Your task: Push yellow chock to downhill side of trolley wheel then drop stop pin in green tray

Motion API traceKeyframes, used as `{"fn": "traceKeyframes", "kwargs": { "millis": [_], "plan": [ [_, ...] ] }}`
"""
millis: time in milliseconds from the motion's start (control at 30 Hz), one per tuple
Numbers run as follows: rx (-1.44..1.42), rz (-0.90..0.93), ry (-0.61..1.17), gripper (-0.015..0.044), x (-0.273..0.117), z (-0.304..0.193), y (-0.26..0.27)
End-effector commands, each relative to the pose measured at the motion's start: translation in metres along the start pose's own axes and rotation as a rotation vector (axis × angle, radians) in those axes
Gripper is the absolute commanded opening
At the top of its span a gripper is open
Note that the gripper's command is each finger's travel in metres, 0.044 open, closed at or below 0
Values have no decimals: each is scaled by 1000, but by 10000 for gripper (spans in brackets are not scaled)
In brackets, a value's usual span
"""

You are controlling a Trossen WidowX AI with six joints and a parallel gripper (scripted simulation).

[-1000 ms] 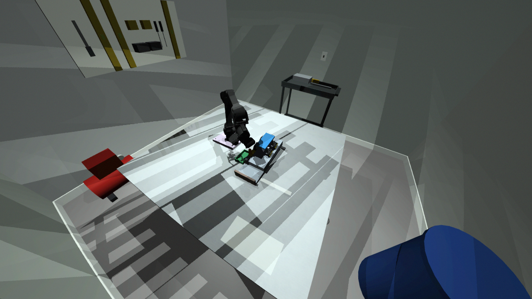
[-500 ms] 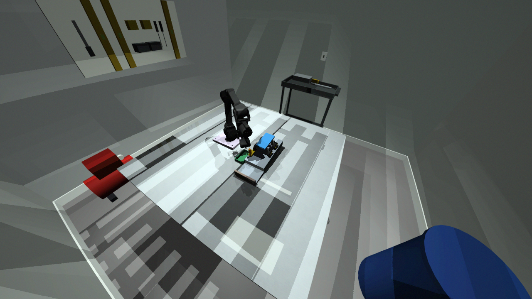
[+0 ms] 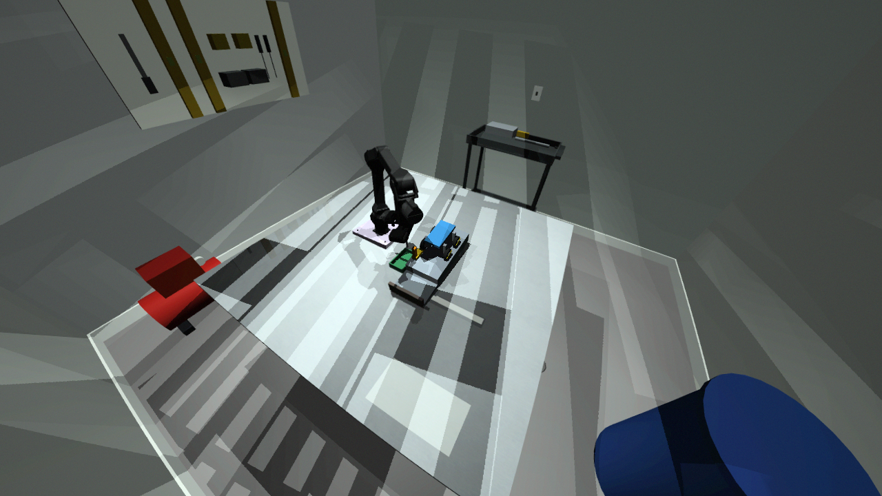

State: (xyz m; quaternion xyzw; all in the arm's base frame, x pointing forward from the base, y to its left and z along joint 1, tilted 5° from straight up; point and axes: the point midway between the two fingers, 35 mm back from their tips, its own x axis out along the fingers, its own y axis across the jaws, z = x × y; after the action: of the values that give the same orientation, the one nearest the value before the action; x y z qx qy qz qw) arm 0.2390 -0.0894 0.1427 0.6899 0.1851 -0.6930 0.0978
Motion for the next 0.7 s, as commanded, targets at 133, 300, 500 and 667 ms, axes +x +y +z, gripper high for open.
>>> {"fn": "traceKeyframes", "kwargs": {
  "millis": [133,300,500,667],
  "plan": [
    [236,50,-10,0,-1,0,-1],
    [311,64,-10,0,-1,-1,-1],
    [312,64,-11,0,2,2,-2],
    [315,63,-13,0,15,12,-4]
  ]
}}
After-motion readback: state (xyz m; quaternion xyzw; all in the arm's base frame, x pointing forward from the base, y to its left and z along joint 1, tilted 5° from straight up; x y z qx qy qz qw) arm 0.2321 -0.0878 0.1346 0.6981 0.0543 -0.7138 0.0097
